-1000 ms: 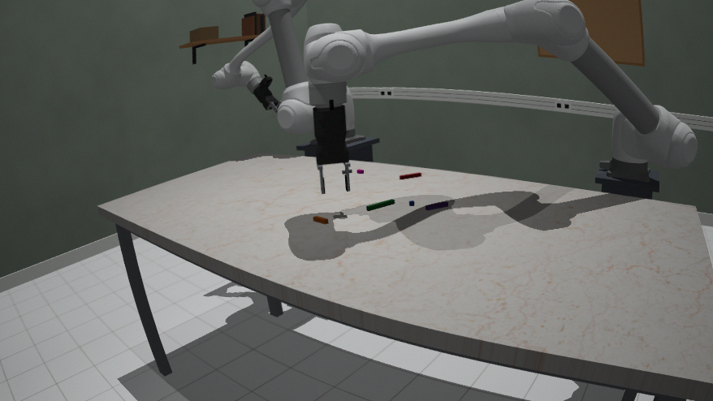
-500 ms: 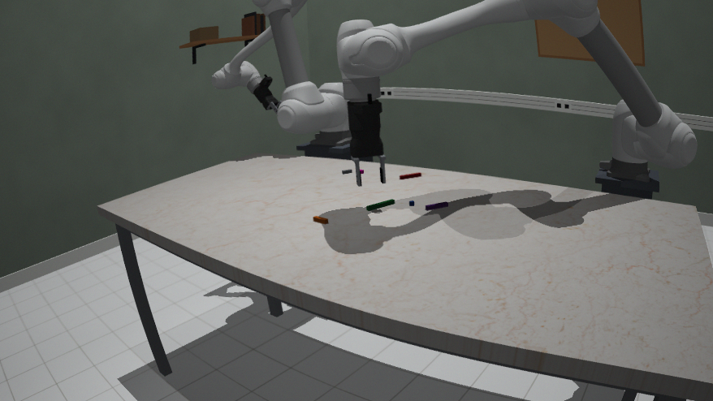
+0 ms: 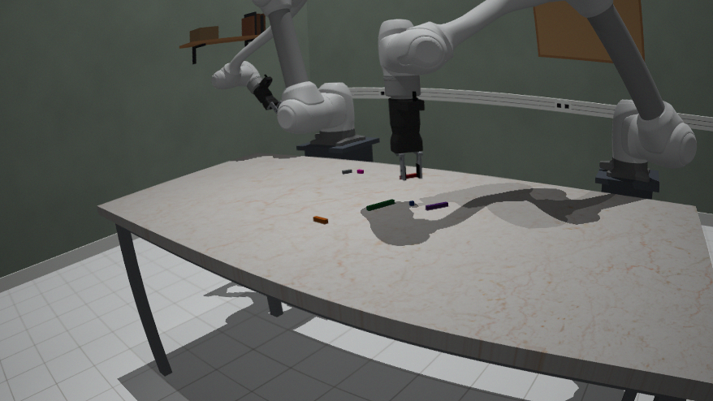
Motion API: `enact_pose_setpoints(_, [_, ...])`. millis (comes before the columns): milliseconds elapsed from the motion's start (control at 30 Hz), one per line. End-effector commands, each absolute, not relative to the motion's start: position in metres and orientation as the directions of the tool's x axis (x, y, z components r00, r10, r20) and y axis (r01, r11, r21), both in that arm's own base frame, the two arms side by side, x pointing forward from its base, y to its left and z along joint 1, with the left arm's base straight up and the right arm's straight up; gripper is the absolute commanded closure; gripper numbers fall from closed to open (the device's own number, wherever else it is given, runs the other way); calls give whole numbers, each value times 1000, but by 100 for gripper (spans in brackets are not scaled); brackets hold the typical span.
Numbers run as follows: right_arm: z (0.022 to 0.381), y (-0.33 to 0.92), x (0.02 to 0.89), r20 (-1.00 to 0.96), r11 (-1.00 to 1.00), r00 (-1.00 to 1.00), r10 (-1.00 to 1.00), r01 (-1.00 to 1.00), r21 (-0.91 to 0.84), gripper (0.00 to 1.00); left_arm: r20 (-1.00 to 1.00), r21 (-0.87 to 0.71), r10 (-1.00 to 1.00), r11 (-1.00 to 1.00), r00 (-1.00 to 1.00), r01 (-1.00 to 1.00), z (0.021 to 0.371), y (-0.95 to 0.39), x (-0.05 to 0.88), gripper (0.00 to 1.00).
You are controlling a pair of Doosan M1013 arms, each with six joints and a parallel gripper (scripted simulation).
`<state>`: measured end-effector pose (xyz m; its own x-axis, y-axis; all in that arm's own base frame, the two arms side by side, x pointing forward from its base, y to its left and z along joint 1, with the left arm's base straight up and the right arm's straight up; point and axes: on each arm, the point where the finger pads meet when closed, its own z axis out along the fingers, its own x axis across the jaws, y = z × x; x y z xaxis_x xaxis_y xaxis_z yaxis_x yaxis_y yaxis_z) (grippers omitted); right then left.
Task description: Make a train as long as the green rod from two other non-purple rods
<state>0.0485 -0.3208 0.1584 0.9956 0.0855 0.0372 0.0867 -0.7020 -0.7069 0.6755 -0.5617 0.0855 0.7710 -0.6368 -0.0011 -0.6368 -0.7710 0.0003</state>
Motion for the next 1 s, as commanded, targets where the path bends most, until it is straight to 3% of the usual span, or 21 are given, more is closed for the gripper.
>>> enact_pose_setpoints(0, [159,-321,49,38,-703,996,85,87,-706,0,1,0,-637,-771,771,-637,87,-562,676,46])
enact_pose_setpoints(967, [159,-321,49,38,-703,996,85,87,-706,0,2,0,-637,-771,771,-637,78,-562,676,46])
